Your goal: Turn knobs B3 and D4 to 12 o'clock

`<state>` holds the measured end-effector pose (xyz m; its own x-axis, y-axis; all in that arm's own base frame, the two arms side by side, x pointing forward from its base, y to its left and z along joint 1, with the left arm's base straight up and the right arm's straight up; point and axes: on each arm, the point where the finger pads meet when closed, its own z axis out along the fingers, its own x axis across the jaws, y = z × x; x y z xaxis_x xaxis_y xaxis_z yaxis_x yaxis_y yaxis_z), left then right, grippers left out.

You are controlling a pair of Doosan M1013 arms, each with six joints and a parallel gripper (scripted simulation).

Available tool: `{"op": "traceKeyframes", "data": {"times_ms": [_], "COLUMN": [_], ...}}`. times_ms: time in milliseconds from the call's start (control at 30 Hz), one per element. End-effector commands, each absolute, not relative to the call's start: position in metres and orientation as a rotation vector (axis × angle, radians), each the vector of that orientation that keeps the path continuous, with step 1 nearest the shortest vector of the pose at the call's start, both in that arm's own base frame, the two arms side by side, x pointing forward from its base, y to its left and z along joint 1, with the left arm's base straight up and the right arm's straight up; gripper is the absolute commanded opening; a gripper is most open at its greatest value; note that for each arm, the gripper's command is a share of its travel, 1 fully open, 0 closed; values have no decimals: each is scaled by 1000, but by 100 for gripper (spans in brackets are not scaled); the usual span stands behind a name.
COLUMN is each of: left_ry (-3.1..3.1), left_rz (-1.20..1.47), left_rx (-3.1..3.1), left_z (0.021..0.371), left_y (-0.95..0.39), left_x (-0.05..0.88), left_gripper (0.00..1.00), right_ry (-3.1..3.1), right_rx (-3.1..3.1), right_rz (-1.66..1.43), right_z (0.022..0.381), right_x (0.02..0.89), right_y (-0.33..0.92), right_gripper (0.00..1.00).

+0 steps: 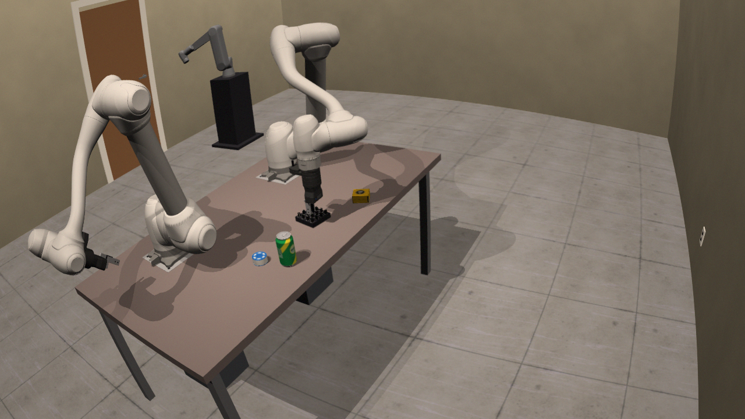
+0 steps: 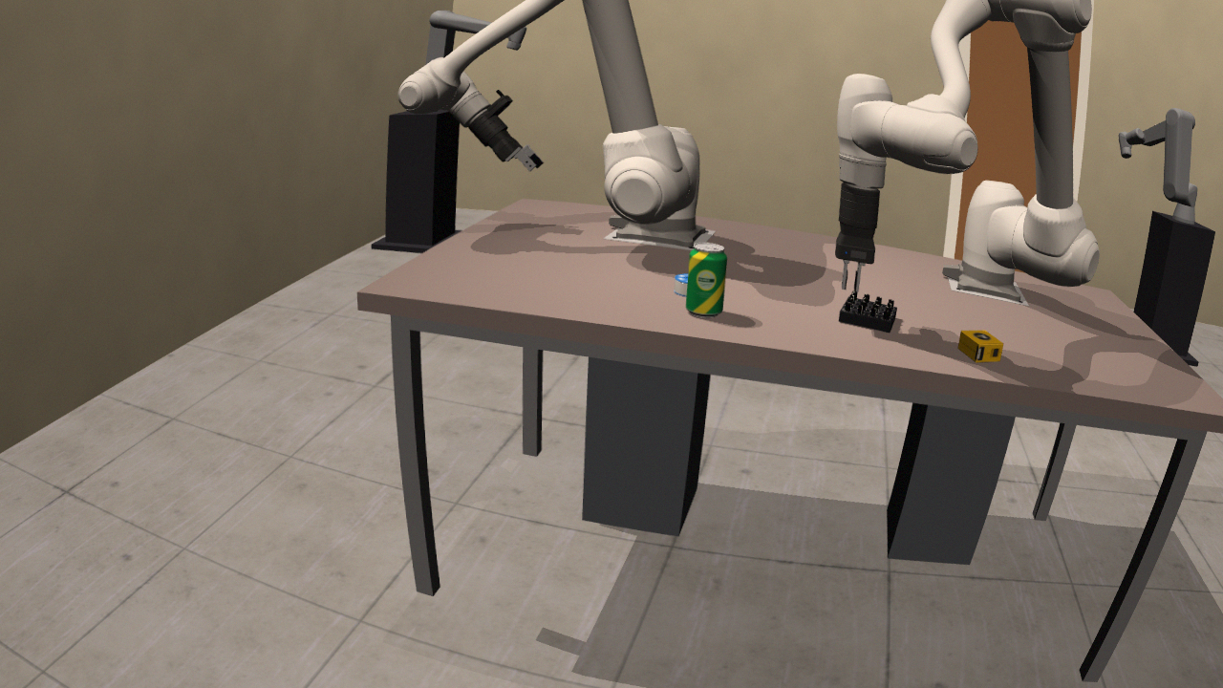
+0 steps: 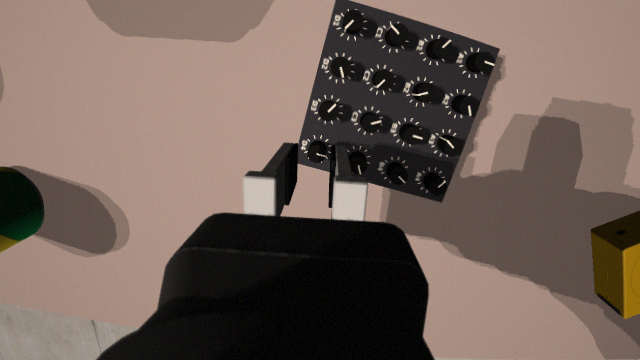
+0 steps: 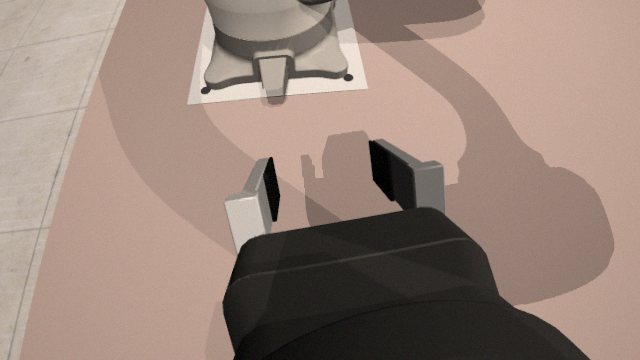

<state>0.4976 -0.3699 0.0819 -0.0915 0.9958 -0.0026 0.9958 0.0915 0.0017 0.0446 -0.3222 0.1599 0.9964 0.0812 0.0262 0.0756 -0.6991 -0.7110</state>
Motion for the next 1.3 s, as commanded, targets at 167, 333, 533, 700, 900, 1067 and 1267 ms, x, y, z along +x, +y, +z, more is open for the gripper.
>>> {"op": "traceKeyframes", "data": {"times_ms": [167,333,533,700,900,1067,1267], "left_ry": [2326,2328,2327,2327,2328,2328,2325], "left_rz": [2,1,1,1,2,2,2], "left_rx": [2112,2116,2117,2117,2117,2117,2117], "left_z": [87,96,116,150,186,196,201], "left_y": [-368,-364,-358,-347,-334,-331,-330], "left_x": [498,487,472,446,419,411,409], "left_gripper": [100,100,100,100,100,100,100], "right_ry": [-109,-109,-109,-109,-109,-109,-109], "right_rx": [-2354,-2354,-2354,-2354,-2354,-2354,-2354], "right_rz": [-7,-7,-7,-7,-7,-7,-7], "right_z": [159,159,159,159,159,159,159], "right_x": [46,46,46,46,46,46,46], "right_y": [-322,-322,-322,-322,-322,-322,-322], "right_gripper": [100,100,100,100,100,100,100]}}
